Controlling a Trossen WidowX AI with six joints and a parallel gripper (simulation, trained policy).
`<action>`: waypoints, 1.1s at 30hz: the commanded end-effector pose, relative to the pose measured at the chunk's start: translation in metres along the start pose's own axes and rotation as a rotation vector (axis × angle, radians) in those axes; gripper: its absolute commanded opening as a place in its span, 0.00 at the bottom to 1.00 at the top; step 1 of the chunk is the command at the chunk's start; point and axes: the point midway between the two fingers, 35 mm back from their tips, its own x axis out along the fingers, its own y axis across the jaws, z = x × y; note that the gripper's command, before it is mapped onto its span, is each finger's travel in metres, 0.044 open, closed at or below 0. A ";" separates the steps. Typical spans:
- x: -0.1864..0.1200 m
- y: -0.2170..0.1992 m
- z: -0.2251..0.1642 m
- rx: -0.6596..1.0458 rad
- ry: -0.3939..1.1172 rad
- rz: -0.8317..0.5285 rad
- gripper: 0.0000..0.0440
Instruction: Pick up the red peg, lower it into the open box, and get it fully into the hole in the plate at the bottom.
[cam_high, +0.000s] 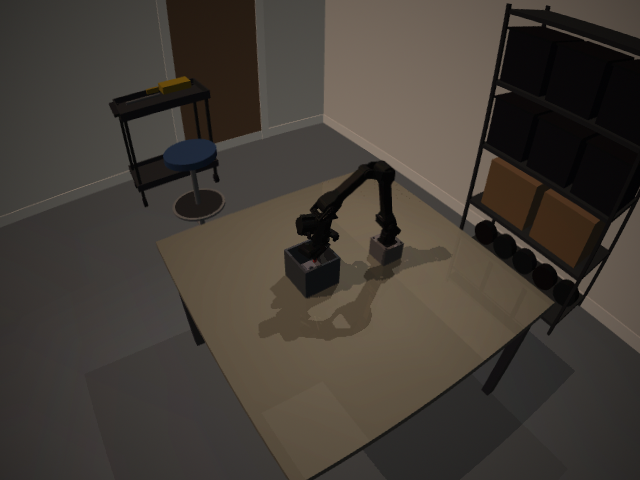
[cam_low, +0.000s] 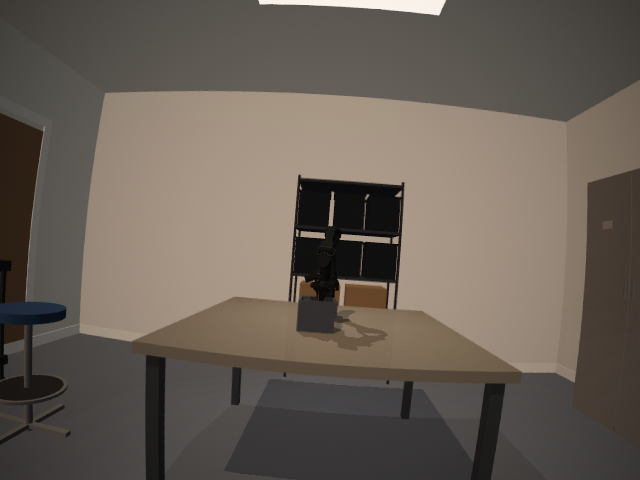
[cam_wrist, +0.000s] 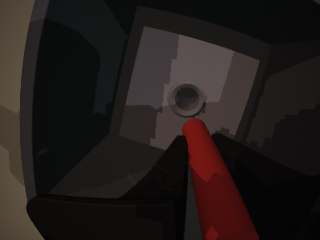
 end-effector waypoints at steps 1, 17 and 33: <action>0.011 0.000 0.003 -0.014 0.012 -0.002 0.00; 0.042 0.000 0.007 -0.073 0.025 -0.041 0.11; 0.042 0.003 0.011 -0.080 0.140 -0.040 0.42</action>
